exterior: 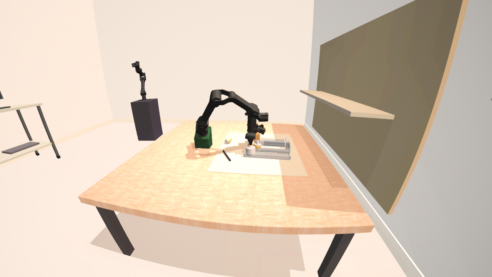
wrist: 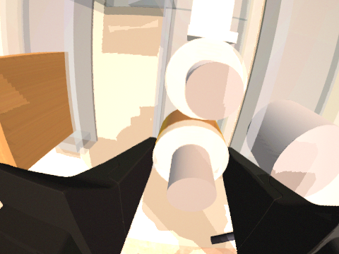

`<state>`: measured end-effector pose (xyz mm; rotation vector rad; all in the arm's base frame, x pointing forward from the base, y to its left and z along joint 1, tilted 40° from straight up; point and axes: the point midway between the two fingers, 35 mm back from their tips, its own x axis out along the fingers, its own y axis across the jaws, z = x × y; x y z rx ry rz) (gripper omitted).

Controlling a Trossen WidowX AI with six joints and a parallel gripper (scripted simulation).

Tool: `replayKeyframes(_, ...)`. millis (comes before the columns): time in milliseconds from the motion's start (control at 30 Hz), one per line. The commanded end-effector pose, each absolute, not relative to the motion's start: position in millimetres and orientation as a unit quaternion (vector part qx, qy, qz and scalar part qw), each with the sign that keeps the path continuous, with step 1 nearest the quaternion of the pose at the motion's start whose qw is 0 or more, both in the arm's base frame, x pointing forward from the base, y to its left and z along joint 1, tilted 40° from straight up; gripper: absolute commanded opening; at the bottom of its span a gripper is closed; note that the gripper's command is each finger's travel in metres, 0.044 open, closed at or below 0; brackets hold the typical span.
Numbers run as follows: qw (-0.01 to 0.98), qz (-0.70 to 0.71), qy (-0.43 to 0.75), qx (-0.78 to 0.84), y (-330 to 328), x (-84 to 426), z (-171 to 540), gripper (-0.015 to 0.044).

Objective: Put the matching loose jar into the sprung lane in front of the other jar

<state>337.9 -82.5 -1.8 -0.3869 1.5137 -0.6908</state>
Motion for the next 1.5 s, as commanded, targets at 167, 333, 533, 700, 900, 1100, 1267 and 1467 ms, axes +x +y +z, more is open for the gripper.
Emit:
replayKeyframes(167,0.660,-0.311,0.662,-0.172,-87.9,339.9,-3.3,0.0000)
replayKeyframes(333,0.660,-0.311,0.662,-0.172,-89.1,339.4,-4.7,0.0000)
replayKeyframes(533,0.660,-0.311,0.662,-0.172,-90.4,338.8,-6.4,0.0000)
replayKeyframes(700,0.660,-0.311,0.662,-0.172,-91.6,338.2,-7.8,0.0000)
replayKeyframes(900,0.660,-0.311,0.662,-0.172,-91.9,337.9,-8.3,0.0000)
replayKeyframes(1100,0.660,-0.311,0.662,-0.172,-91.7,336.9,-8.4,0.0000)
replayKeyframes(1267,0.660,-0.311,0.662,-0.172,-91.6,336.1,-8.4,0.0000)
replayKeyframes(1467,0.660,-0.311,0.662,-0.172,-91.4,335.1,-8.5,0.0000)
